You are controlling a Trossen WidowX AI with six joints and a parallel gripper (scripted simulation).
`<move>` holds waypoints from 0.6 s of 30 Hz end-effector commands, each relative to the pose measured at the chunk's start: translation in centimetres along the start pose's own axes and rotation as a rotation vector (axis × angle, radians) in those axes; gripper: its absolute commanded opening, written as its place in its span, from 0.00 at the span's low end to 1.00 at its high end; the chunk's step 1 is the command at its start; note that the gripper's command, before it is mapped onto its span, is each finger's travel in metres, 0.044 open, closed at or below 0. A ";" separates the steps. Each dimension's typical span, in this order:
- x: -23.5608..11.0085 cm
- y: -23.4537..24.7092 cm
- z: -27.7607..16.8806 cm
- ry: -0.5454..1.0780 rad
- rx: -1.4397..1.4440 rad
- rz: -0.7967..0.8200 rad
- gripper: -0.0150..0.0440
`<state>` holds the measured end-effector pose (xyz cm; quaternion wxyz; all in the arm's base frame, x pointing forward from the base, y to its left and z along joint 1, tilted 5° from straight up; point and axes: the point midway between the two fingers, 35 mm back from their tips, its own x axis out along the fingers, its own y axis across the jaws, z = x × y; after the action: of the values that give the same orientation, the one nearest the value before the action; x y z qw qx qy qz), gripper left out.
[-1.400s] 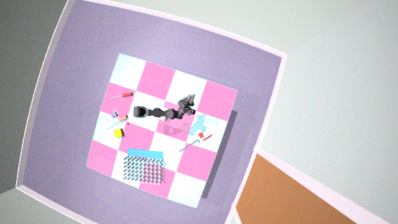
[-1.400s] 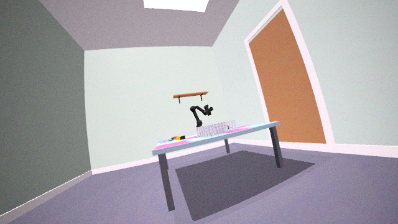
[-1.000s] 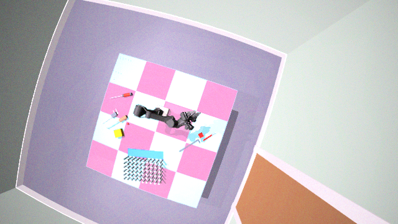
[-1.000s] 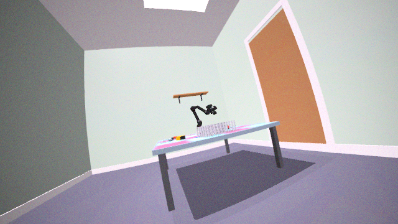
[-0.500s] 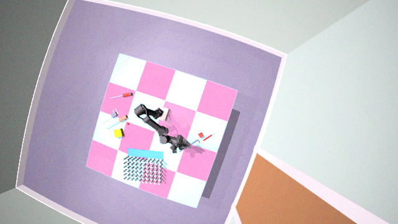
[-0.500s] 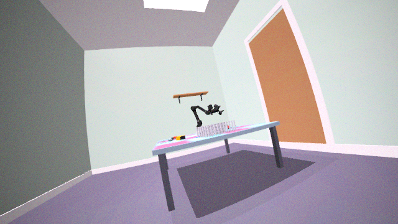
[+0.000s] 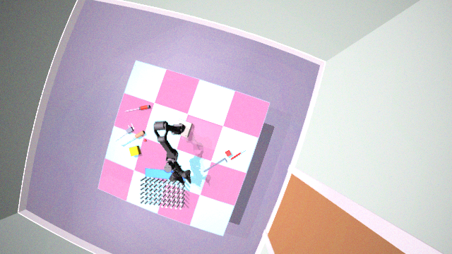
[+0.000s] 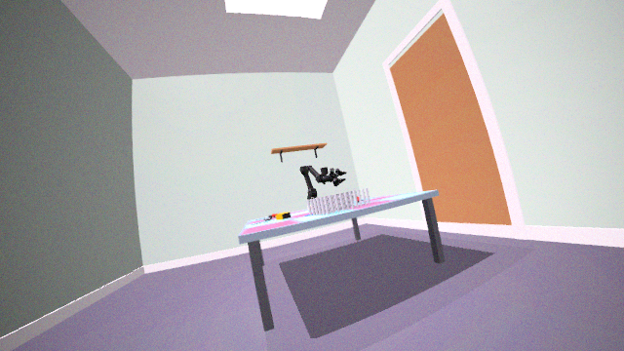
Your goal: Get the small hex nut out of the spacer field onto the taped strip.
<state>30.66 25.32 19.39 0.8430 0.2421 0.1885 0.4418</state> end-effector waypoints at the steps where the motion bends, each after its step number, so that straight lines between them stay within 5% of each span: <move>1: -2.6 -7.1 2.1 -0.054 -0.094 -0.227 1.00; 11: -13.3 -20.3 5.0 -0.068 -0.262 -0.739 1.00; 18: -14.2 -21.1 5.1 -0.062 -0.271 -0.775 1.00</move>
<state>39.47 2.63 13.35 0.9756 0.0633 0.1744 0.1171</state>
